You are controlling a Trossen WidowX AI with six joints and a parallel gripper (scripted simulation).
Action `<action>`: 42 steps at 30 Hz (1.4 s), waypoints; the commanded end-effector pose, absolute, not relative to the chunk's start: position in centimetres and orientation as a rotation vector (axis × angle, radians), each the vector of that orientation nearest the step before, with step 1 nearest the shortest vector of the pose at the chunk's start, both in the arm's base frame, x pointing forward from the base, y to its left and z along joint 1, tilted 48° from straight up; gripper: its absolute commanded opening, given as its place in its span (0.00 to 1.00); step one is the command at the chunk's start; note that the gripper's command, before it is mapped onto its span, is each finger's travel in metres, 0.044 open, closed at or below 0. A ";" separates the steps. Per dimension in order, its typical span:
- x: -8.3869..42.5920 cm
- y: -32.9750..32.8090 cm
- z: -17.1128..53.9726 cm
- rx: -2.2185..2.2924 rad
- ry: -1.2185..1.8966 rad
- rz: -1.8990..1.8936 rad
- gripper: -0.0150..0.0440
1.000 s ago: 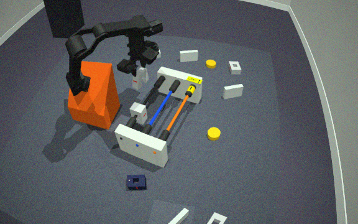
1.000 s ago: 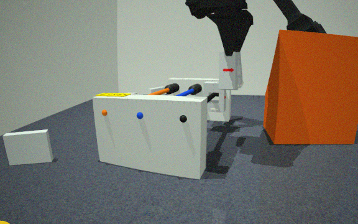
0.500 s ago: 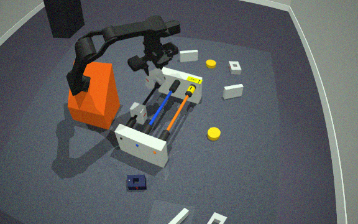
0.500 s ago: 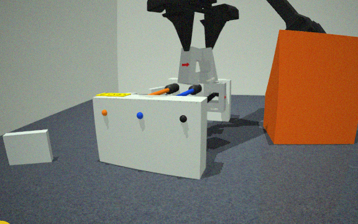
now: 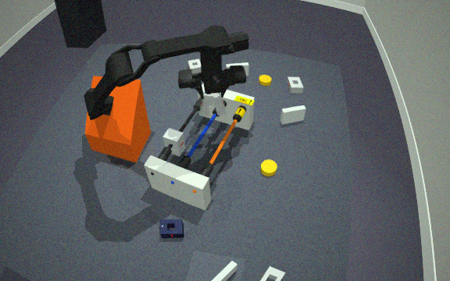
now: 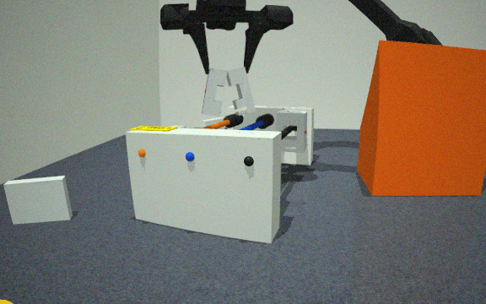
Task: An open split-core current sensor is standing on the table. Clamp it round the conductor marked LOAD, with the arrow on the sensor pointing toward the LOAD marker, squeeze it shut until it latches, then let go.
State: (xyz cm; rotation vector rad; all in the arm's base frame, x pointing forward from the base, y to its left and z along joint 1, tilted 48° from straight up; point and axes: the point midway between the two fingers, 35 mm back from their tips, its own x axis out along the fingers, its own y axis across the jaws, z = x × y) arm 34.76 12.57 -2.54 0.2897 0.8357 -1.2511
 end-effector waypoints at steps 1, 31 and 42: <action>36.4 12.4 -2.3 0.383 0.757 -1.299 0.25; 41.4 8.8 -2.9 0.695 0.481 -1.453 0.25; 41.5 7.5 -4.1 0.694 0.481 -1.453 0.25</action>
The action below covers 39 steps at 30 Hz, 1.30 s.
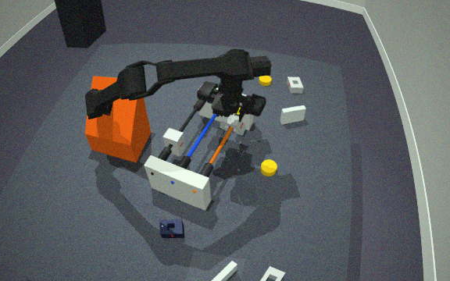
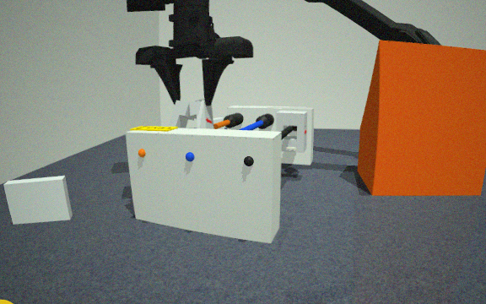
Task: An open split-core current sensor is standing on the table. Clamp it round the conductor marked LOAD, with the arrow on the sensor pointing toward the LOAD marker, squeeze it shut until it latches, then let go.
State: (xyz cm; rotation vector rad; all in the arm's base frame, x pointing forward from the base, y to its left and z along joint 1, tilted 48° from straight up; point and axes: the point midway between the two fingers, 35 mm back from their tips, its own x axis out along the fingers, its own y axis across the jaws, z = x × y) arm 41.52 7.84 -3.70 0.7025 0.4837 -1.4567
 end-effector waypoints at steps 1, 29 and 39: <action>41.5 7.3 -4.2 0.694 0.481 -1.453 0.25; 41.7 6.7 -4.6 0.707 0.477 -1.457 0.25; 41.7 6.7 -4.6 0.707 0.477 -1.457 0.25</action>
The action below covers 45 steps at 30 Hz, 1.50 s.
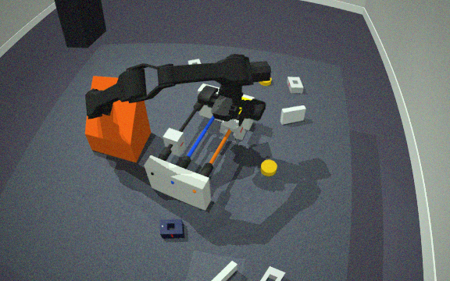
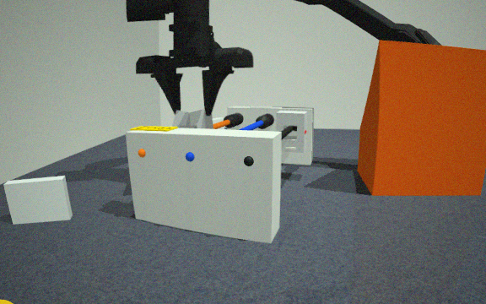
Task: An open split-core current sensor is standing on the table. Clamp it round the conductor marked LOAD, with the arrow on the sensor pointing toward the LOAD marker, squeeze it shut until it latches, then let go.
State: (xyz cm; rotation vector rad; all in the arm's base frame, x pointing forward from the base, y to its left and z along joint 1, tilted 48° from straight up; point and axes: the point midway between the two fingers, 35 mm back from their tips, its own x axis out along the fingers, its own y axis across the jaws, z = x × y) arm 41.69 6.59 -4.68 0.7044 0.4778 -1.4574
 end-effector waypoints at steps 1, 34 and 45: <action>41.7 6.7 -4.6 0.707 0.477 -1.457 0.25; 41.7 6.7 -4.6 0.707 0.477 -1.457 1.00; 41.9 4.2 -7.1 0.683 0.503 -1.511 1.00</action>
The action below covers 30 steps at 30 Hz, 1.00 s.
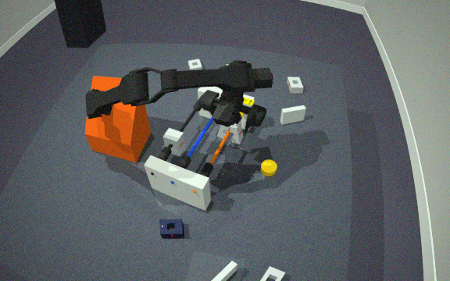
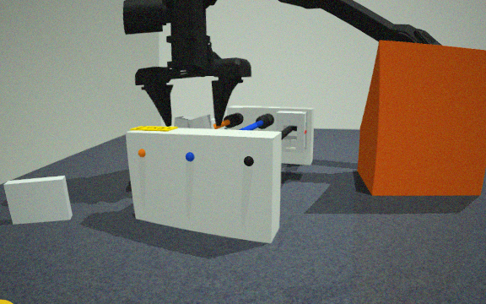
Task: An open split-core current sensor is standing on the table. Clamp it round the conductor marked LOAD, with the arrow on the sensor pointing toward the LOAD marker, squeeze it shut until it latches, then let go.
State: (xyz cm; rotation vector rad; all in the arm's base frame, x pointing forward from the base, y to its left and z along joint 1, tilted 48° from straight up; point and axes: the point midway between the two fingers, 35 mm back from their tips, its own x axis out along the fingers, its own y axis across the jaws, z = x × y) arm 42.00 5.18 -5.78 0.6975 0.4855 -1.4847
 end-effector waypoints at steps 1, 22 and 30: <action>41.9 4.2 -7.1 0.683 0.503 -1.511 1.00; 42.0 2.2 -8.9 0.682 0.502 -1.512 1.00; 42.3 2.1 -8.8 0.699 0.497 -1.511 0.98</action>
